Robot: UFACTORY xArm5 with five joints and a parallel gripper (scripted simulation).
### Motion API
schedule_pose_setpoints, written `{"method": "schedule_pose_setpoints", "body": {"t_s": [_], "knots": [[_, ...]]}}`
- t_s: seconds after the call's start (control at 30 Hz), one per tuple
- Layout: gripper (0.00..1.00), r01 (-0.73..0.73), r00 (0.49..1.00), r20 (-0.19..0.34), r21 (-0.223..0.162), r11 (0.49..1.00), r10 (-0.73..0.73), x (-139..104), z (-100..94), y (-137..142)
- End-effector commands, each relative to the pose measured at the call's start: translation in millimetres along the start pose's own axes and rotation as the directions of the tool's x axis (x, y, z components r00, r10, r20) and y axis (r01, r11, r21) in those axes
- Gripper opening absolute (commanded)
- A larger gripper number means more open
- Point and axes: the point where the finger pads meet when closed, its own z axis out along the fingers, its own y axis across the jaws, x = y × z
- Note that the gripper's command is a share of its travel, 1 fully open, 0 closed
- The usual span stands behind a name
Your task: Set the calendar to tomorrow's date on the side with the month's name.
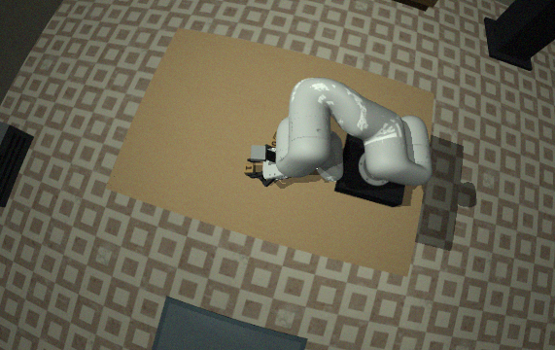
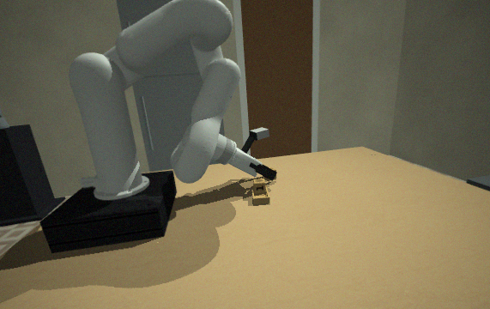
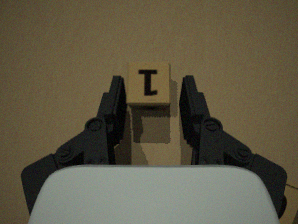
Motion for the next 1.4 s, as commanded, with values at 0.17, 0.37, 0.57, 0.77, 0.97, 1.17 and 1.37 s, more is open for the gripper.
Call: {"method": "schedule_pose_setpoints", "body": {"t_s": [0.17,0.37,0.57,0.77,0.97,1.17,1.37], "knots": [[0.49,0.0,1.0,-0.002,0.0,1.0,0.0,0.7,-0.1,0.0],[0.49,0.0,1.0,-0.002,0.0,1.0,0.0,0.7,-0.1,0.0],[0.49,0.0,1.0,-0.002,0.0,1.0,0.0,0.7,-0.1,0.0],[0.49,0.0,1.0,-0.002,0.0,1.0,0.0,0.7,-0.1,0.0],[0.29,0.0,1.0,-0.002,0.0,1.0,0.0,0.7,-0.1,0.0],[0.29,0.0,1.0,-0.002,0.0,1.0,0.0,0.7,-0.1,0.0],[0.29,0.0,1.0,-0.002,0.0,1.0,0.0,0.7,-0.1,0.0]]}}
